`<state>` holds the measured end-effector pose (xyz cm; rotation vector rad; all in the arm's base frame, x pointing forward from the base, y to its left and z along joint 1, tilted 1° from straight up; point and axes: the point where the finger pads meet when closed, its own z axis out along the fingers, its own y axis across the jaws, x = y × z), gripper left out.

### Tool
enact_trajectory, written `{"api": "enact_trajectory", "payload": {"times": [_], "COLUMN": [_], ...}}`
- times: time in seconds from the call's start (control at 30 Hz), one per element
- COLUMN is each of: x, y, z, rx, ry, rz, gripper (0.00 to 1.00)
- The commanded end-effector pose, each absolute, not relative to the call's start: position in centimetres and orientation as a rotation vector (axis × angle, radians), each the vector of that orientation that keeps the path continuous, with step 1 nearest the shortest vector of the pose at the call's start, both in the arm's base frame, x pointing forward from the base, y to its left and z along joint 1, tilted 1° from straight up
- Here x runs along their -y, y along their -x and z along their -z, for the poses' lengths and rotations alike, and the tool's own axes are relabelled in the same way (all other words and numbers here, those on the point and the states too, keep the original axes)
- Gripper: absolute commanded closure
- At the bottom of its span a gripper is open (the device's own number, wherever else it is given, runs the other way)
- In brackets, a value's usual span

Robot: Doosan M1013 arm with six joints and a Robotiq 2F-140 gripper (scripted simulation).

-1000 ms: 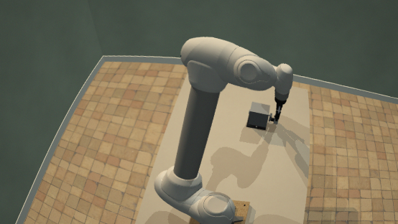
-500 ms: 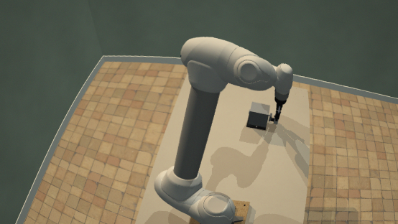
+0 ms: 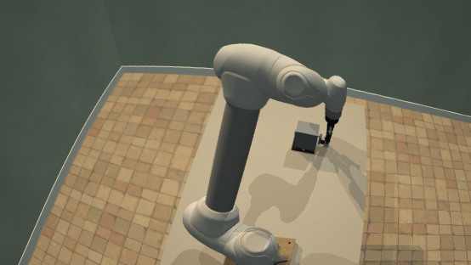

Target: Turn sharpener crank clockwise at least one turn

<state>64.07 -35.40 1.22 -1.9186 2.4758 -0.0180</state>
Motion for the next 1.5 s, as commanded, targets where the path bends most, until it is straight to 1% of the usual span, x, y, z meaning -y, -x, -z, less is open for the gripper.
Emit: {"api": "enact_trajectory", "payload": {"times": [0.0, 0.53, 0.9, 1.47], "x": [35.0, 34.3, 33.8, 33.6], "y": [-63.7, -61.0, -59.0, -58.1], "z": [-0.9, -1.3, -2.7, -4.4], "rx": [-2.472, -2.472, -2.472, -2.472], "ry": [1.913, 1.913, 1.913, 1.913], "rz": [0.012, 0.012, 0.012, 0.012], "gripper": [1.00, 1.00, 1.00, 1.00]}}
